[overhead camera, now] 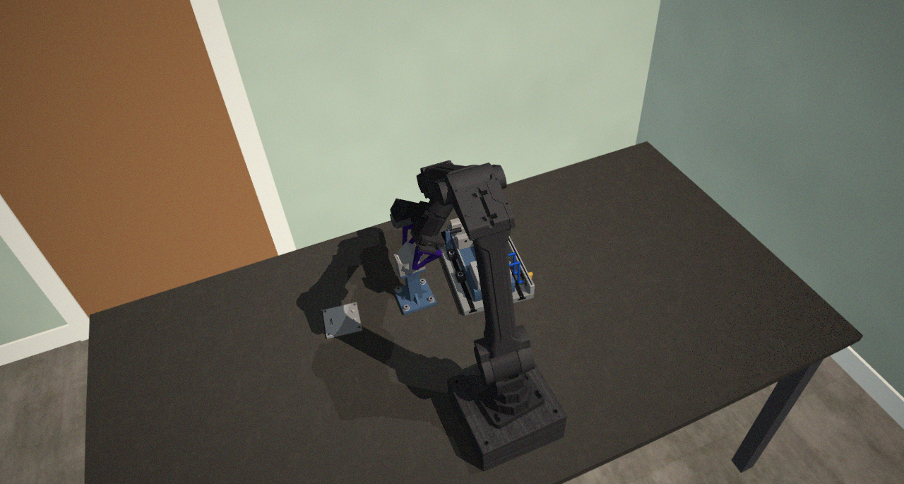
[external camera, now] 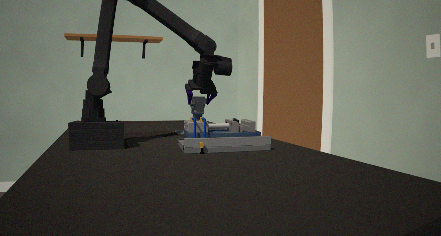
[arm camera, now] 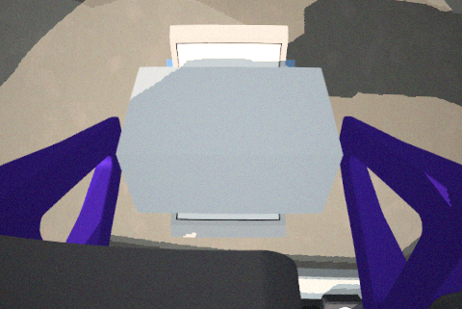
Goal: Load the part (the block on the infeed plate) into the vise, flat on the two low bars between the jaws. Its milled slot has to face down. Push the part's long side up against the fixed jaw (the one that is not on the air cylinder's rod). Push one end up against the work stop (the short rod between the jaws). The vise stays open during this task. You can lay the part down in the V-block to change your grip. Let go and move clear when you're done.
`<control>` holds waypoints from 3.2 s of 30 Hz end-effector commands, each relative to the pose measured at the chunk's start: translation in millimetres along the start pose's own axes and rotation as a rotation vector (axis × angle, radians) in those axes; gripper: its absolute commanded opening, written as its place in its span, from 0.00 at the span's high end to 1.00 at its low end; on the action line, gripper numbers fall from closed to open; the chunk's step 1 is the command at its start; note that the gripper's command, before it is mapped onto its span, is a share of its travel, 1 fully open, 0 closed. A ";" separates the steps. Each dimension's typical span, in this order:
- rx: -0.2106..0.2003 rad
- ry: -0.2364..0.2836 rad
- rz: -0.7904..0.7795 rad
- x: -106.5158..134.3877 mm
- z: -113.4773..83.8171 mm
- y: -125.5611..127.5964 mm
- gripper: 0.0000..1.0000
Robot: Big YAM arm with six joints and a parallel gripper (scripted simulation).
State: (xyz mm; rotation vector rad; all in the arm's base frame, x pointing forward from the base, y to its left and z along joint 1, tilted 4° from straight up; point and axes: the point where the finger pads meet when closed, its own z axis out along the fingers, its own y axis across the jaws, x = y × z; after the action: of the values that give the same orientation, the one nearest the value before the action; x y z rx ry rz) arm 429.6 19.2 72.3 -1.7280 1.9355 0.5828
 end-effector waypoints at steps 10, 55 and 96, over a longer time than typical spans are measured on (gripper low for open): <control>0.042 0.080 -0.027 -16.1 -11.9 -11.7 0.19; 0.042 0.485 -0.013 -19.1 -12.0 -11.2 0.19; 0.032 0.910 -0.002 -18.7 -4.1 -17.2 0.19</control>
State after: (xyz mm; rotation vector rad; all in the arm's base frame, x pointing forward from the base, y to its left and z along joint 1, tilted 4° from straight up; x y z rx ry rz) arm 430.7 19.3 79.2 -2.2044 2.4676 -0.2901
